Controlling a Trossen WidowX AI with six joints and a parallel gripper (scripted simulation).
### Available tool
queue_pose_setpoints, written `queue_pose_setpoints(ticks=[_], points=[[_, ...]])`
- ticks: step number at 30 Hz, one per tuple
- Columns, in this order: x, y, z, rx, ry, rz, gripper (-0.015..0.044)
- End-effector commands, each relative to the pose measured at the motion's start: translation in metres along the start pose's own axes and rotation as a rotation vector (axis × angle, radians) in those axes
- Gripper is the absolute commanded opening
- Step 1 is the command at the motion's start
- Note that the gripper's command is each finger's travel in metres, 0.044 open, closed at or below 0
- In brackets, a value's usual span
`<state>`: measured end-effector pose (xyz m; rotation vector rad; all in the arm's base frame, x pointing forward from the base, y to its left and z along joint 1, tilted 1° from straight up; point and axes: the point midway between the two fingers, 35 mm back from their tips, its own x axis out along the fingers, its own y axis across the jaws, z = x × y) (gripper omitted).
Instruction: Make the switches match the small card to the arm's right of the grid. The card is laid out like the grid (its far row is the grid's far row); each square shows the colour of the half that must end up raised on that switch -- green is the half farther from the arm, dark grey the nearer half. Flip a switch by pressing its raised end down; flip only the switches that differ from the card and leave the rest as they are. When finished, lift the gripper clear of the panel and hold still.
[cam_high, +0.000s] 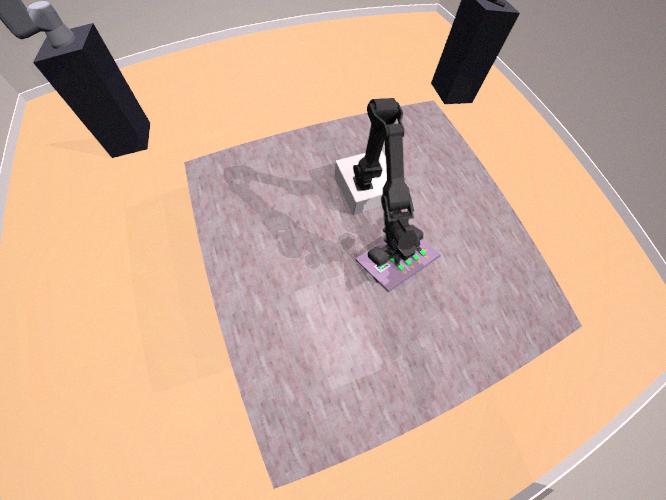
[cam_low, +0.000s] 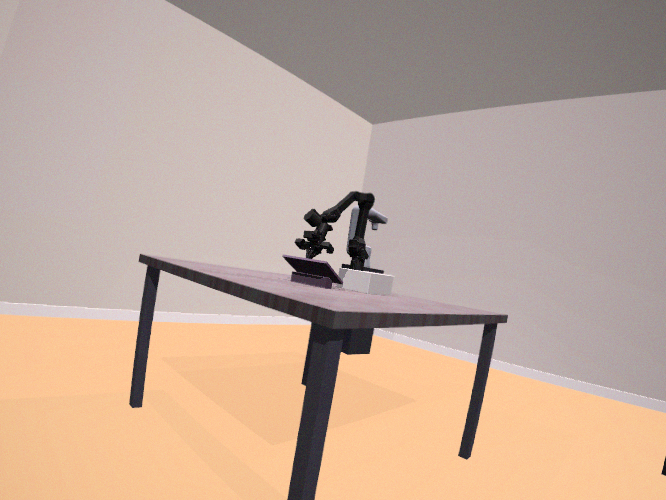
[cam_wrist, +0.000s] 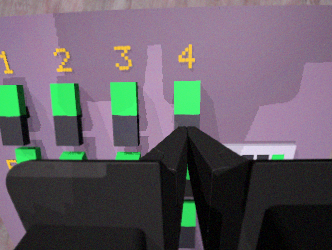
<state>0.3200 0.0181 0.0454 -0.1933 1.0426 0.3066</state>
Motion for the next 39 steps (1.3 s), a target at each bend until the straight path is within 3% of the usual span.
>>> queue_pose_setpoints(ticks=[1, 39], points=[[0.0008, -0.0004, -0.0005, 0.003, 0.002, -0.003, 0.0], [0.0059, -0.0004, -0.0006, 0.003, 0.002, -0.003, 0.0]])
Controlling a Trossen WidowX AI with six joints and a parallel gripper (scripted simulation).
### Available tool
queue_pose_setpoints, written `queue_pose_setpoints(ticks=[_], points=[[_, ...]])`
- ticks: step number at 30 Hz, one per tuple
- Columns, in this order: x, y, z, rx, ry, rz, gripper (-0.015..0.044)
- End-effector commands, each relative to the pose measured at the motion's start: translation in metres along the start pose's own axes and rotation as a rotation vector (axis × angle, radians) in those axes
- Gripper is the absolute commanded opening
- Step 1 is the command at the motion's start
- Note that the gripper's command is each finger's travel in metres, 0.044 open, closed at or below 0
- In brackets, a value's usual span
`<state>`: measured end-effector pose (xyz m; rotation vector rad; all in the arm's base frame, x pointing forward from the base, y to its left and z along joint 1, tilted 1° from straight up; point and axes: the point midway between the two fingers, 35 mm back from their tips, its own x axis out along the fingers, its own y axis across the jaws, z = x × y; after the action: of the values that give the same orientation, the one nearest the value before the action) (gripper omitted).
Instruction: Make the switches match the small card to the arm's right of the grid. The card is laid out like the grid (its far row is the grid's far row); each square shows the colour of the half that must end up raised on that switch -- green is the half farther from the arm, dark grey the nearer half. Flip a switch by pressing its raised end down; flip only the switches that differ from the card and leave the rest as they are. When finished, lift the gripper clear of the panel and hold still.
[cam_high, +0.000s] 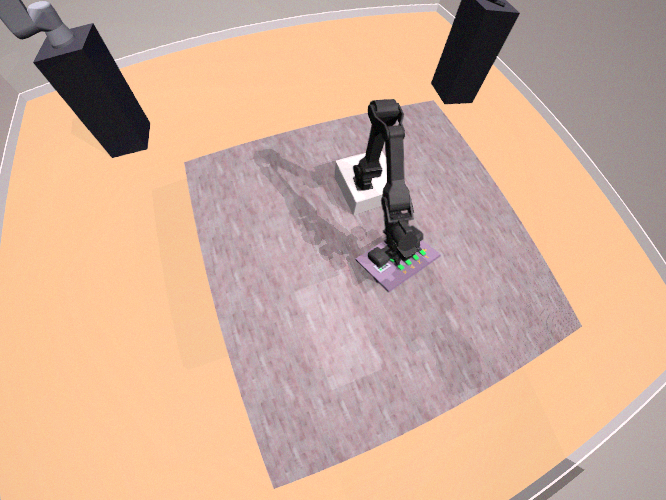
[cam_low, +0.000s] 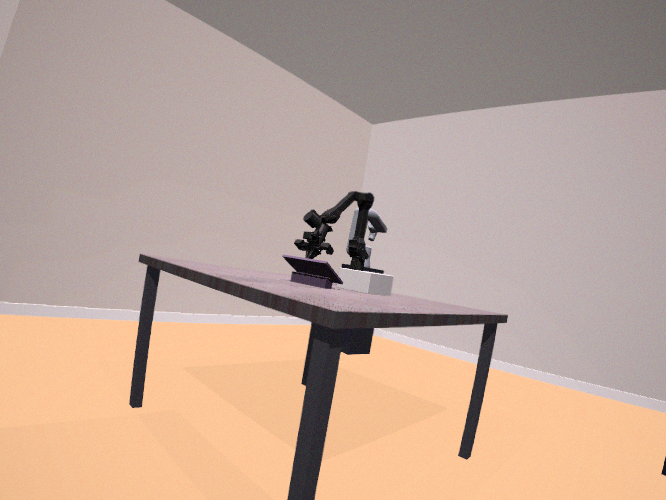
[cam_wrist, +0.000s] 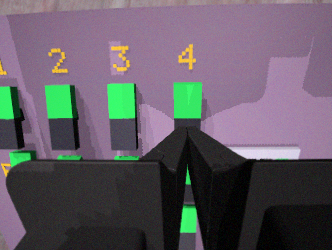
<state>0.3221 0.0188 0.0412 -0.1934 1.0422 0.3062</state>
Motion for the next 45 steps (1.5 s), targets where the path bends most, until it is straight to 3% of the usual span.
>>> queue_pose_setpoints(ticks=[1, 8, 15, 20, 30, 36, 45], points=[[0.001, 0.0, 0.0, 0.003, 0.002, -0.002, 0.0], [-0.001, 0.0, 0.001, 0.0, 0.0, 0.0, 0.0], [-0.063, 0.0, 0.002, 0.003, 0.03, -0.002, 0.0], [-0.063, 0.007, 0.001, 0.003, 0.032, -0.001, 0.0], [-0.064, 0.1, -0.036, 0.008, 0.033, 0.007, 0.0], [-0.031, 0.101, -0.039, 0.008, 0.007, 0.007, 0.0], [-0.019, 0.101, -0.04, 0.008, 0.005, 0.007, 0.0]])
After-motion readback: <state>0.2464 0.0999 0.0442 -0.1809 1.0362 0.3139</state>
